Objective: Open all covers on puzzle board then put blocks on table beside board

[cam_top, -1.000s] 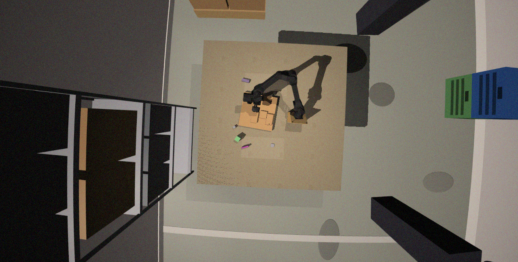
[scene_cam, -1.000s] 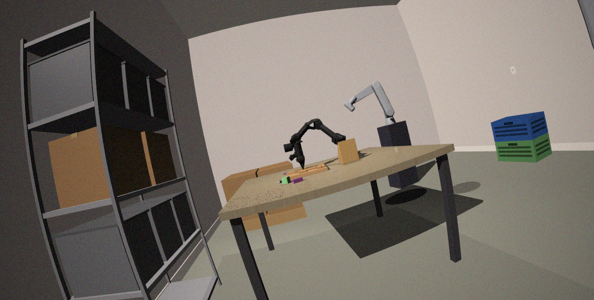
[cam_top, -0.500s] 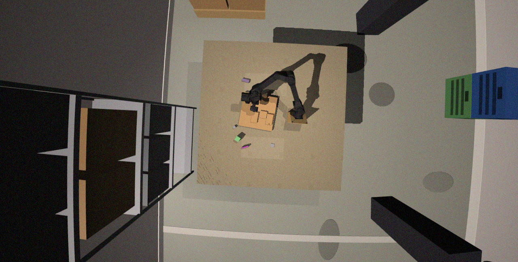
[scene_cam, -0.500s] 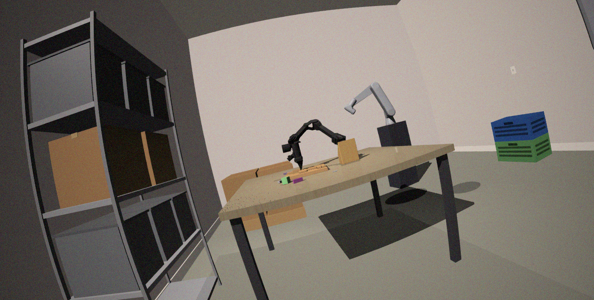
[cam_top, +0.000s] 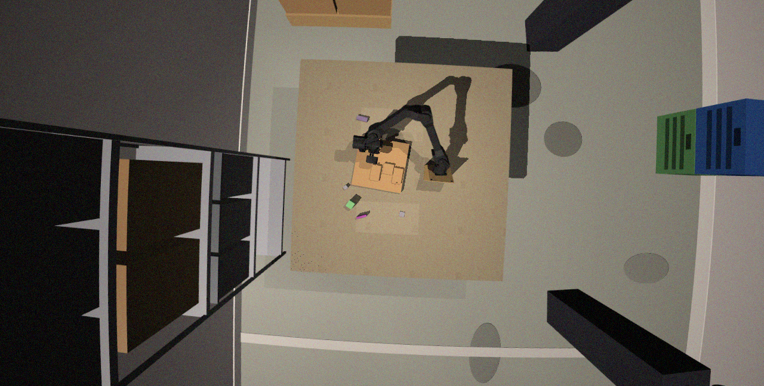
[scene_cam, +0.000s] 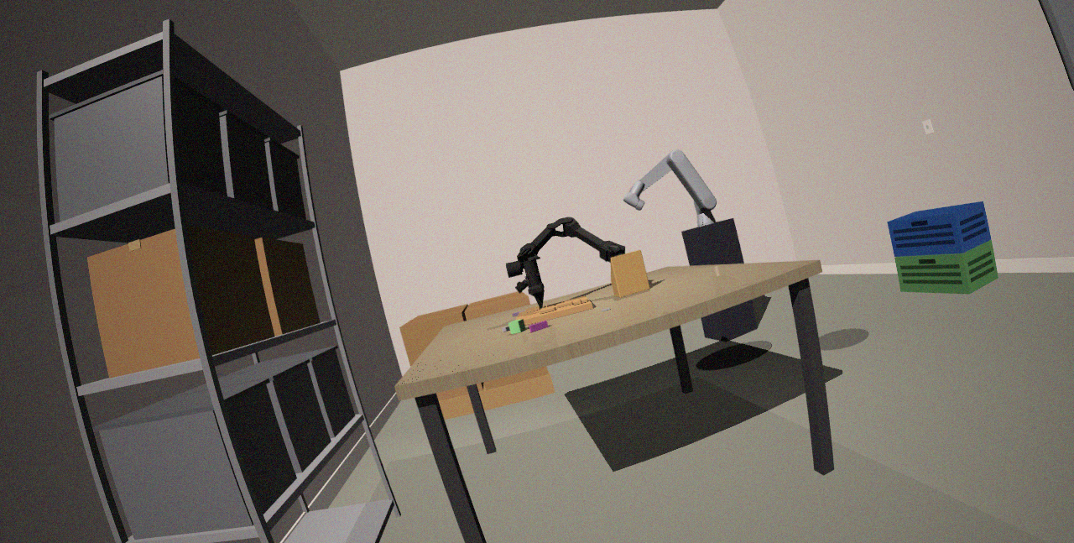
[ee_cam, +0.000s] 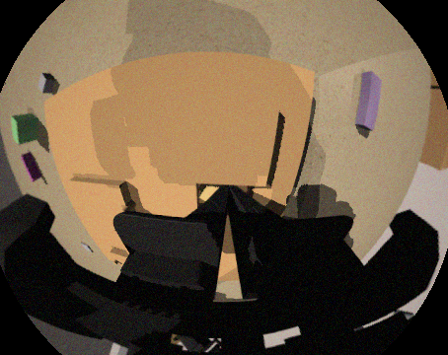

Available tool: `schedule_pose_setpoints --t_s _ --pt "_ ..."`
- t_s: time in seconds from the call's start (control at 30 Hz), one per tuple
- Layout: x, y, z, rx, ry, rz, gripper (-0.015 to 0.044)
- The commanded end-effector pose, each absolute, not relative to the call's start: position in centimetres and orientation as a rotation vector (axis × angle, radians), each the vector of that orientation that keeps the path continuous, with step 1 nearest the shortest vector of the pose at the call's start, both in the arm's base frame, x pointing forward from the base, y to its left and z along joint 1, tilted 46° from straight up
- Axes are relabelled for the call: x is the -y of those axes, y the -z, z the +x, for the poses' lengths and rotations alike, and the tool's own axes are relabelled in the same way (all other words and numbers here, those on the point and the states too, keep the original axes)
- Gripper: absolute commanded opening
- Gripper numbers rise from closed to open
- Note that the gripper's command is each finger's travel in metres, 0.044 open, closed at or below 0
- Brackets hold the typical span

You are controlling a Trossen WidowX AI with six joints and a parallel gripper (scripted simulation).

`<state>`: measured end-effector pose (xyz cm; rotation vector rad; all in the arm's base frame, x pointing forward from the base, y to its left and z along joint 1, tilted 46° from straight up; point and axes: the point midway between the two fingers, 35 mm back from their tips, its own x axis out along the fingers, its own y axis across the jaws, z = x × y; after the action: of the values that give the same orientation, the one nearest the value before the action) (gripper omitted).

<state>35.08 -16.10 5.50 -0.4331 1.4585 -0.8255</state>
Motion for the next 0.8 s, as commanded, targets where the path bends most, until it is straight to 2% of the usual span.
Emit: schedule_pose_setpoints --t_s 0.0,0.77 --pt "16.3 -5.5 35.5 -1.463 0.824 -0.44 0.0" --pt "16.8 -5.6 37.7 -1.461 0.824 -0.44 0.0"
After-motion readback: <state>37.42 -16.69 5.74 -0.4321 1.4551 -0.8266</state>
